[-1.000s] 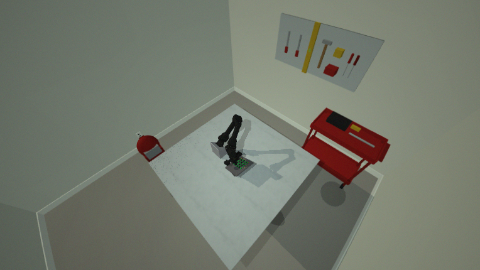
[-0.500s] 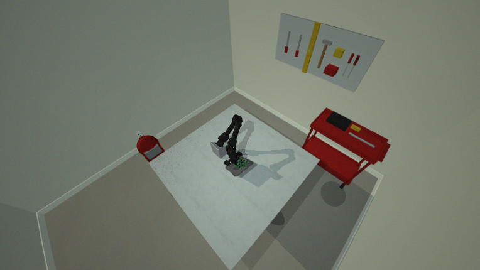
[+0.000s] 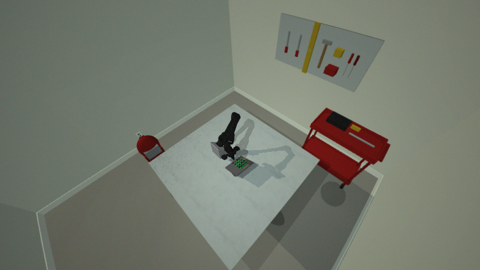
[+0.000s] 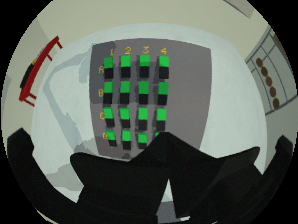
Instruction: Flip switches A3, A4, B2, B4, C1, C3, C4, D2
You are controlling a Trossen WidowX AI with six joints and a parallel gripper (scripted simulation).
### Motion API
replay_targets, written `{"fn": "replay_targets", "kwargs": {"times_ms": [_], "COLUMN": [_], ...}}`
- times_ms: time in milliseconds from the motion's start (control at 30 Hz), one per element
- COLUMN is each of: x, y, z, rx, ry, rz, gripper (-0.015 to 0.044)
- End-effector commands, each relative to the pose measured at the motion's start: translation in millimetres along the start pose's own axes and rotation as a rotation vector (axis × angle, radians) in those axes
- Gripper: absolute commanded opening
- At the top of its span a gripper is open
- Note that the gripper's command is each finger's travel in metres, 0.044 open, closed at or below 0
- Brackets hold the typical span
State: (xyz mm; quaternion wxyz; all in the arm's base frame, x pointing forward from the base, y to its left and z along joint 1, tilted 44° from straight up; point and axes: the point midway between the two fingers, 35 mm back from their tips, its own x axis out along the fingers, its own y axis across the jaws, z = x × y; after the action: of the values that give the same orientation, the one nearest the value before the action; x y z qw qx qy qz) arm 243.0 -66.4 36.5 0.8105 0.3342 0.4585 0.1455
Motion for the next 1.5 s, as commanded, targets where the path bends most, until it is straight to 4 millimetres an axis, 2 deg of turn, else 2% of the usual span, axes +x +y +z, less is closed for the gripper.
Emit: {"fn": "replay_targets", "kwargs": {"times_ms": [0,133,233,333,500,700,1267,1467], "x": [-2.0,-1.6,-0.8,0.8,33.1,35.0,57.8,58.7], "y": [22.2,45.9,52.6,52.3,53.2,53.6,54.1,54.2], "z": [-18.2,-45.7,-56.4,-56.4,-57.4,-57.6,-57.8,-57.9], "rx": [0.003,0.005,0.006,0.005,0.005,0.005,0.006,0.006], "ry": [0.006,0.007,0.007,0.007,-0.019,-0.02,-0.021,-0.021], "rz": [0.008,0.009,0.011,0.01,0.012,0.013,0.014,0.014], "gripper": [0.0,0.0,0.0,0.0,0.0,0.0,0.0,0.0]}}
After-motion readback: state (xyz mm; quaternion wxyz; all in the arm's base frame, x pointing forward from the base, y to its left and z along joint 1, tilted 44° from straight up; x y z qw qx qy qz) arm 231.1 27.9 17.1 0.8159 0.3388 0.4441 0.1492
